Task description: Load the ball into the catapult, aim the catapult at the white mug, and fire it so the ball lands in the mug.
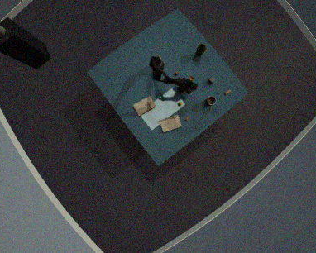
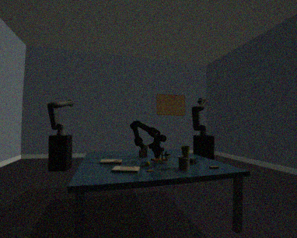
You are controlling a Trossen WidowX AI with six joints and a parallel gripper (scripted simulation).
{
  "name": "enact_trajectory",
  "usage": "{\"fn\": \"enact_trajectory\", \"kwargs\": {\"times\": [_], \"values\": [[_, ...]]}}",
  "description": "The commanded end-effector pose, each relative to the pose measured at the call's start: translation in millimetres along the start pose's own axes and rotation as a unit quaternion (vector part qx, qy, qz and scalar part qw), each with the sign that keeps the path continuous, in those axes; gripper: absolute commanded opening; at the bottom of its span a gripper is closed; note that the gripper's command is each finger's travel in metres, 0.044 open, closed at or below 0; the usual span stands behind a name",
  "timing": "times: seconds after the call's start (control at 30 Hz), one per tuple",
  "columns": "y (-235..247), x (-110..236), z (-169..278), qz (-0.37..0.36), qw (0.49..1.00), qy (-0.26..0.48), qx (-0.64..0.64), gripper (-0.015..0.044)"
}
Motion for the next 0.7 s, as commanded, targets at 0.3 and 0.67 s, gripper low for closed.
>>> {"fn": "enact_trajectory", "kwargs": {"times": [0.3,0.67], "values": [[0,-19,3,-0.004,1.0,-0.002,0.006,0.0],[0,-16,0,0.0,1.0,0.0,0.0,0.0131]]}}
Point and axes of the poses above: the point midway between the two fingers, 35 mm back from their tips, its own x axis back along the fingers, its own y axis across the jaws, z = x × y, the point moved 8 cm from there along x, back along the fingers, and after that the axes turned 3 degrees about -x, right-handed, at the moved point
